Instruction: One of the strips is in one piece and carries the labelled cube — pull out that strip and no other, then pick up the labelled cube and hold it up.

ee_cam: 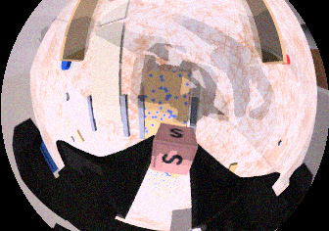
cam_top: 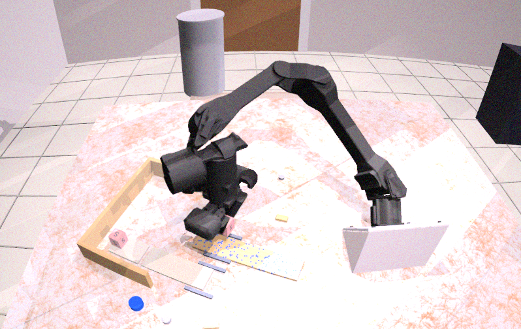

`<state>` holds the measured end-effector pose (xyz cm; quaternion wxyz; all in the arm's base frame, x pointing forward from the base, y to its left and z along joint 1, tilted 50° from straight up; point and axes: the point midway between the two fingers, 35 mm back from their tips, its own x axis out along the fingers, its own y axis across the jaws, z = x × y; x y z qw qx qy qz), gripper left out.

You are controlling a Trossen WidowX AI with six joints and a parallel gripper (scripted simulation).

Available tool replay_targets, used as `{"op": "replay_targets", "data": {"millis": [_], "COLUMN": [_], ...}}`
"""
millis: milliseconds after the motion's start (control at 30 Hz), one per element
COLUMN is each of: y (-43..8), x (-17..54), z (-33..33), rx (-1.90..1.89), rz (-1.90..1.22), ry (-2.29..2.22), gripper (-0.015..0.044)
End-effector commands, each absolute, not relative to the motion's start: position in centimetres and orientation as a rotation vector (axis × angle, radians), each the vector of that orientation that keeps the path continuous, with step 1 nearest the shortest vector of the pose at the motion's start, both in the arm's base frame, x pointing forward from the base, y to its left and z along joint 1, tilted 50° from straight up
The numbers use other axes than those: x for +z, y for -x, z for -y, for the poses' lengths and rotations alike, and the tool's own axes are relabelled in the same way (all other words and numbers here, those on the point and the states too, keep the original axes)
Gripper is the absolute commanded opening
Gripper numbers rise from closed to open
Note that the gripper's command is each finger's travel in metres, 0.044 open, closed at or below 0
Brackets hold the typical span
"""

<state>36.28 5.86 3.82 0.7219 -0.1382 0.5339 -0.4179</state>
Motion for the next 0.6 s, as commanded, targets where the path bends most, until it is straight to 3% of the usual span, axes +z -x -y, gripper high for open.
{"op": "replay_targets", "data": {"millis": [0, 567], "y": [-35.5, -30.0], "x": [3.8, 3.5], "z": [-5.7, -5.3], "rx": [-0.934, -0.934], "rz": [-1.188, -1.191], "ry": [0.302, 0.304], "gripper": [0.0, 0.0]}}
